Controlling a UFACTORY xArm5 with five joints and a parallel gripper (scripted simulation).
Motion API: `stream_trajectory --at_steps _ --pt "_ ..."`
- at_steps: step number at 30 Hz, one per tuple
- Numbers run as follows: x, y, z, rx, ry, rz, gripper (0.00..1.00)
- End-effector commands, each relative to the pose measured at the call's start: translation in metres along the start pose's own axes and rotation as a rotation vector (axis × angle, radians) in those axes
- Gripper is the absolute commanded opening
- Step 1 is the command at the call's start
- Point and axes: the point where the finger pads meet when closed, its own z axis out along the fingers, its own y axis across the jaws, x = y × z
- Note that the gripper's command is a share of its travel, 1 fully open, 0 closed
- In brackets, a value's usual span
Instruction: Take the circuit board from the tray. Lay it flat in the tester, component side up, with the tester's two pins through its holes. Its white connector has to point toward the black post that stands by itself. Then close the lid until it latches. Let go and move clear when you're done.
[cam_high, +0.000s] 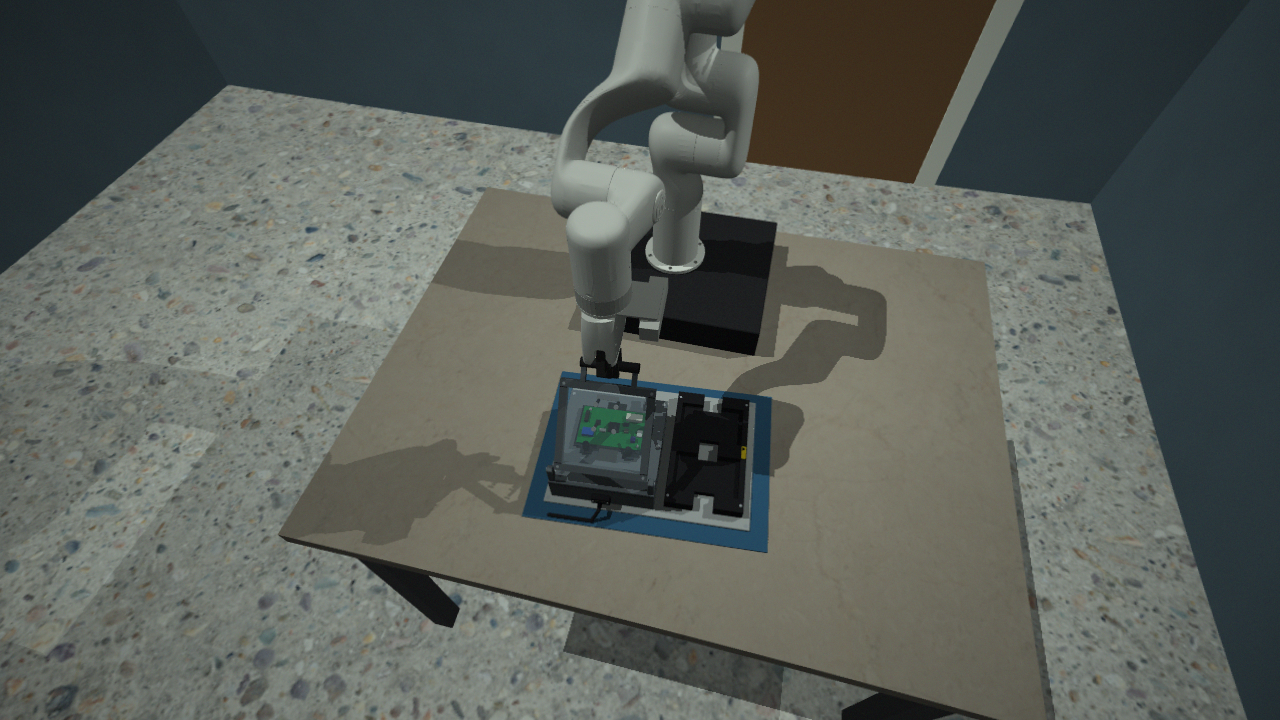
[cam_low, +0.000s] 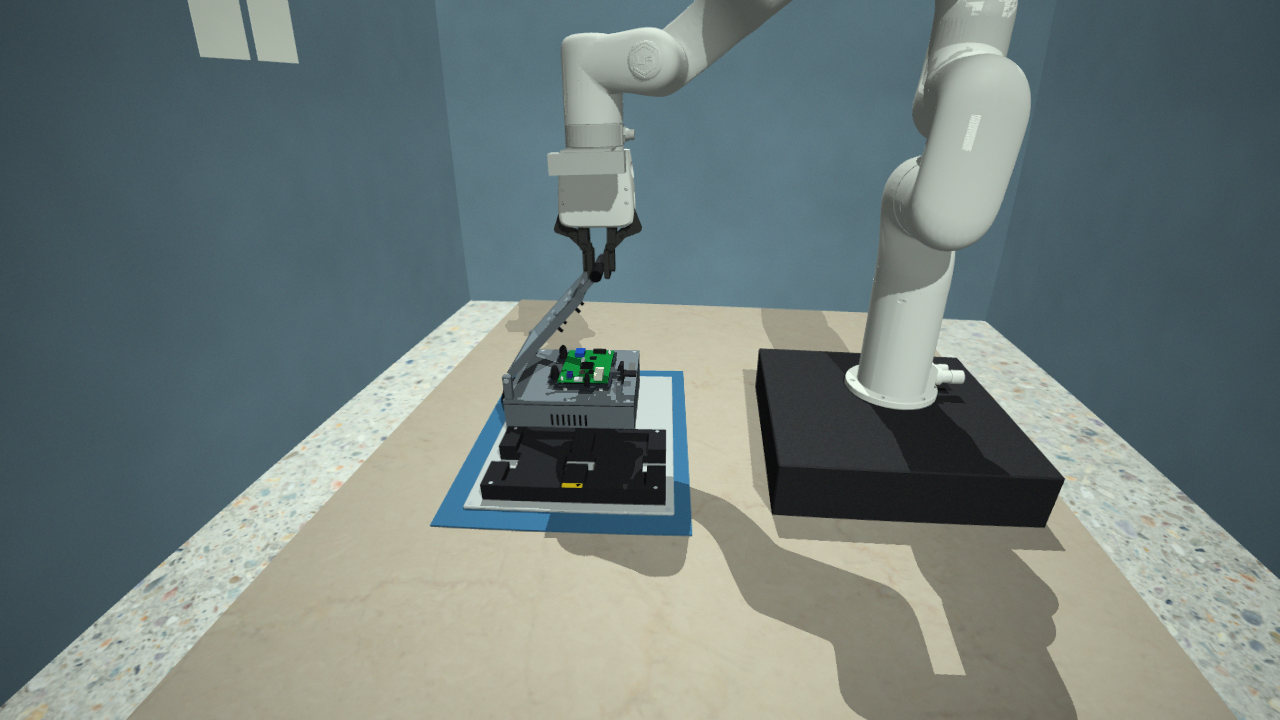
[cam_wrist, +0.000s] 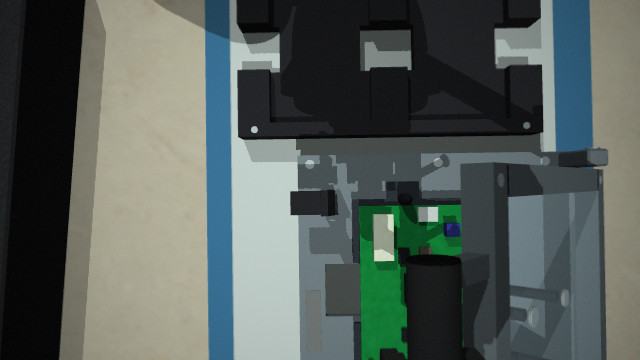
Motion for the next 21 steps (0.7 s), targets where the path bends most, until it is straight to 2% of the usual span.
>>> stream_trajectory --at_steps 1,21 --pt "0.0 -0.008 0.007 -0.004 -0.001 0.0 0.0" --pt "0.0 -0.033 0.041 -0.004 -0.001 0.0 0.0"
